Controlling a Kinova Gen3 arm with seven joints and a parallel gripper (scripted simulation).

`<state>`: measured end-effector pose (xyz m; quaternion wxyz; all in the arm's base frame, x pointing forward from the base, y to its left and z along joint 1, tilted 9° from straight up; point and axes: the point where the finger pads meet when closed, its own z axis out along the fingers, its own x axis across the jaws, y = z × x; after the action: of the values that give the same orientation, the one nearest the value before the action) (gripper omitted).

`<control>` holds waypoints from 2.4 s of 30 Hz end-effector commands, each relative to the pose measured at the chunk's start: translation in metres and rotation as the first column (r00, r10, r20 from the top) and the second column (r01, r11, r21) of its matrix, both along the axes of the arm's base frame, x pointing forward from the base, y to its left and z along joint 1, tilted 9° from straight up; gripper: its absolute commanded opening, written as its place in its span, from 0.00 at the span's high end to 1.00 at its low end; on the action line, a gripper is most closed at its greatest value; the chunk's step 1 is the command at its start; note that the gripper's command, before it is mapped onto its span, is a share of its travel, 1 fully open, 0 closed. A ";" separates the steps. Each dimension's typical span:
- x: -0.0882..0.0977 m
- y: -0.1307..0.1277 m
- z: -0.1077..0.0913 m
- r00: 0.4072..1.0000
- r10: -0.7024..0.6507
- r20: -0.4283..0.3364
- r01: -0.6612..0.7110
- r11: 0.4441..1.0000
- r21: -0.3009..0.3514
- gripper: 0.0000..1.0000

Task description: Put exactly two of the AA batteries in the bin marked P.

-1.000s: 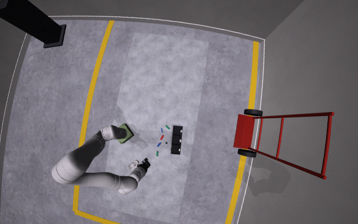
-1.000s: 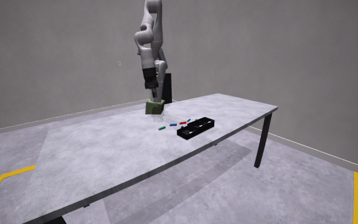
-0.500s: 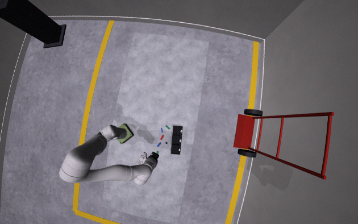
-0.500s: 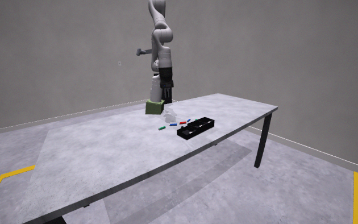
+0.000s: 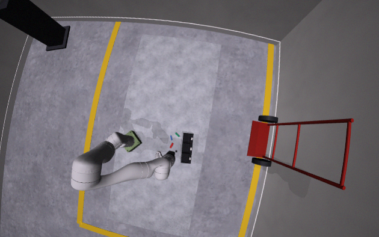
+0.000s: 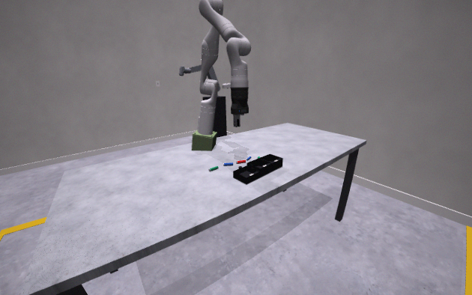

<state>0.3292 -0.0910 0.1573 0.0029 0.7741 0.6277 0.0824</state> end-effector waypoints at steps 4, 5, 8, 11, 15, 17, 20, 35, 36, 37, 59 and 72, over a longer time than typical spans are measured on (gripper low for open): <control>0.007 0.012 0.002 1.000 0.027 0.001 -0.027 1.000 -0.004 0.69; 0.007 0.012 0.002 1.000 0.027 0.001 -0.027 1.000 -0.004 0.69; 0.007 0.012 0.002 1.000 0.027 0.001 -0.027 1.000 -0.004 0.69; 0.007 0.012 0.002 1.000 0.027 0.001 -0.027 1.000 -0.004 0.69; 0.018 0.006 -0.008 0.997 -0.072 -0.009 0.072 0.997 0.009 0.69; 0.024 0.003 -0.014 0.993 -0.121 -0.014 0.121 0.993 0.015 0.69; 0.041 -0.005 -0.030 0.964 -0.265 -0.032 0.266 0.963 0.031 0.69; 0.116 -0.042 -0.099 0.610 -0.782 -0.130 0.792 0.607 0.065 0.69; 0.122 -0.045 -0.104 0.570 -0.810 -0.138 0.821 0.567 0.065 0.69; 0.127 -0.048 -0.110 0.529 -0.836 -0.146 0.848 0.526 0.064 0.69; 0.133 -0.051 -0.115 -0.412 -0.869 -0.274 0.906 -0.423 -0.022 0.69; 0.133 -0.051 -0.115 -0.811 -0.507 -0.291 0.555 -0.825 -0.109 0.69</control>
<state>0.4609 -0.1481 0.0406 -0.0811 0.8302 -0.5509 0.0271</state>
